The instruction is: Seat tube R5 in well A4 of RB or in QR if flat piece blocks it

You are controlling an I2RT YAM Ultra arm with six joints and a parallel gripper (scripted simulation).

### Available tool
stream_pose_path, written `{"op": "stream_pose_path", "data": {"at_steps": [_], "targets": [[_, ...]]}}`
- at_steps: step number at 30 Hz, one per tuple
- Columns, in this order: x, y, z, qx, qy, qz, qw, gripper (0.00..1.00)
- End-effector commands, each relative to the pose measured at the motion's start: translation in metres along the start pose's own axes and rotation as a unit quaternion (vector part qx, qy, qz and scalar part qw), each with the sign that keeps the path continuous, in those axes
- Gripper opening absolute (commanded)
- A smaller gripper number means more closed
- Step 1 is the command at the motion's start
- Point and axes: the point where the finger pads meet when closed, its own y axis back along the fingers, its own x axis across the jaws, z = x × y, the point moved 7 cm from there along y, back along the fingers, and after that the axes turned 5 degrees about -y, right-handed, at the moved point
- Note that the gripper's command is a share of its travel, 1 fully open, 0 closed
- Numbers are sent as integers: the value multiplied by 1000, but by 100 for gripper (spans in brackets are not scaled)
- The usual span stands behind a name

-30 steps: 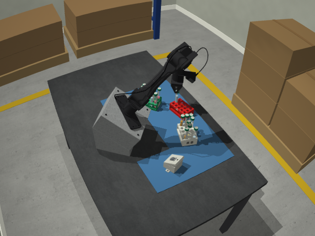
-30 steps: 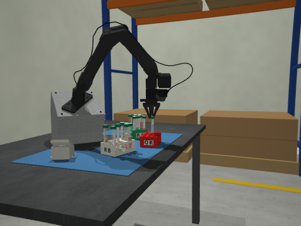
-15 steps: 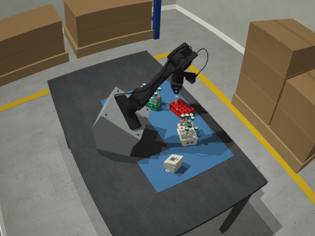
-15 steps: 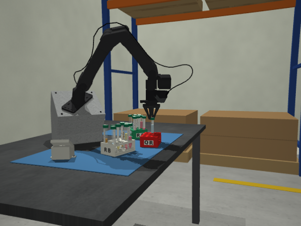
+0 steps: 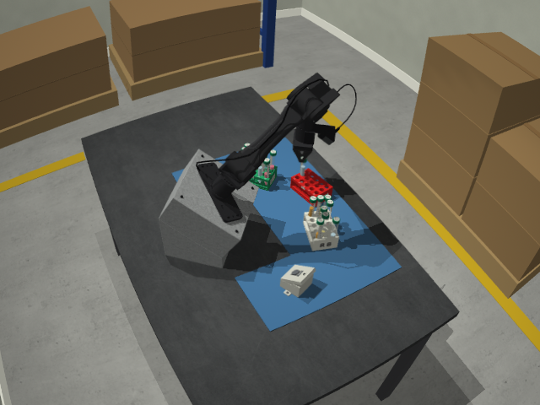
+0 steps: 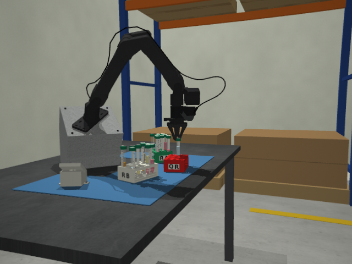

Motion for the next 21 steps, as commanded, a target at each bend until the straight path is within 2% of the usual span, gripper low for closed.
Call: {"op": "stream_pose_path", "data": {"at_steps": [1,5,7,8,13,14,21], "targets": [[-2,-5,-1,-5,6,-5,1000,0],[-4,-7,-4,-3,9,-9,1000,0],[-2,-7,-3,-4,8,-6,1000,0],[1,1,1,-4,1,4,1000,0],[1,1,1,-4,1,4,1000,0],[1,1,1,-4,1,4,1000,24],[1,1,1,-4,1,4,1000,24]]}}
